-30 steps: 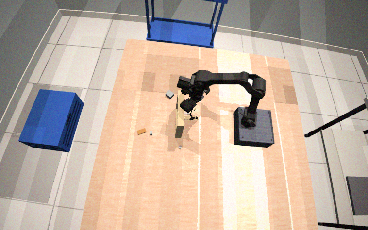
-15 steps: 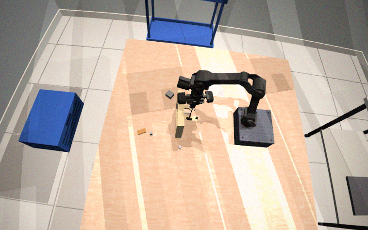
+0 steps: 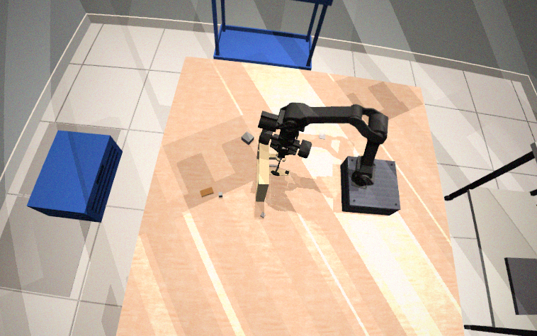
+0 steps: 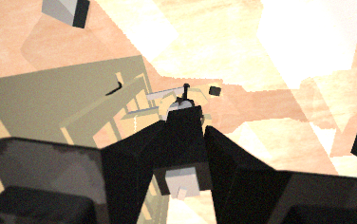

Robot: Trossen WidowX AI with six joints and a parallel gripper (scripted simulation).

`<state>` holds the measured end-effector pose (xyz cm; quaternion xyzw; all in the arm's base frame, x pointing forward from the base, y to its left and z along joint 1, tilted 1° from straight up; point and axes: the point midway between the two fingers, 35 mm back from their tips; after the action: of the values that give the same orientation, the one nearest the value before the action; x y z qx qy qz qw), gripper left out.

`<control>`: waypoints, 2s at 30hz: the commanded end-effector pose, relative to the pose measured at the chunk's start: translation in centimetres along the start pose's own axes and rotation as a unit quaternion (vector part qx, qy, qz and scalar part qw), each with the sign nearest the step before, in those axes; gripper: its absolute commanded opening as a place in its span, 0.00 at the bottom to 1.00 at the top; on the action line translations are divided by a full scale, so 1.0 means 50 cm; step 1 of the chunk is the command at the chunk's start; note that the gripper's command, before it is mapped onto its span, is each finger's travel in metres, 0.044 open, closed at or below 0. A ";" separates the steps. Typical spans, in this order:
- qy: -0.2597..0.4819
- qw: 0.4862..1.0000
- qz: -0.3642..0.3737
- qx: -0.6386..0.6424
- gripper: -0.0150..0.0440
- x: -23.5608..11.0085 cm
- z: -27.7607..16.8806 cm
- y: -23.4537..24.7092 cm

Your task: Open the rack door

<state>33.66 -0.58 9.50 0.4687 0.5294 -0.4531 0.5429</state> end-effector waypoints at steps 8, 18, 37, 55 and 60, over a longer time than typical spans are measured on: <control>0.003 1.000 0.001 0.013 0.60 0.001 -0.002 0.001; 0.003 0.995 0.001 -0.098 0.75 0.001 -0.002 0.001; 0.002 0.843 0.002 -0.539 0.75 0.001 -0.002 0.001; 0.001 0.528 0.003 -0.849 0.75 0.001 -0.002 0.001; 0.001 0.419 0.003 -0.908 0.75 0.001 -0.002 0.001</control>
<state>33.70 -0.51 9.47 -0.2488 0.6512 0.2464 0.6733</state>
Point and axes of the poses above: the point midway between the two fingers, 35 mm back from their tips, its own x axis out along the fingers, its own y axis across the jaws, z = x × y, and after that the axes turned 14 degrees about -x, right-handed
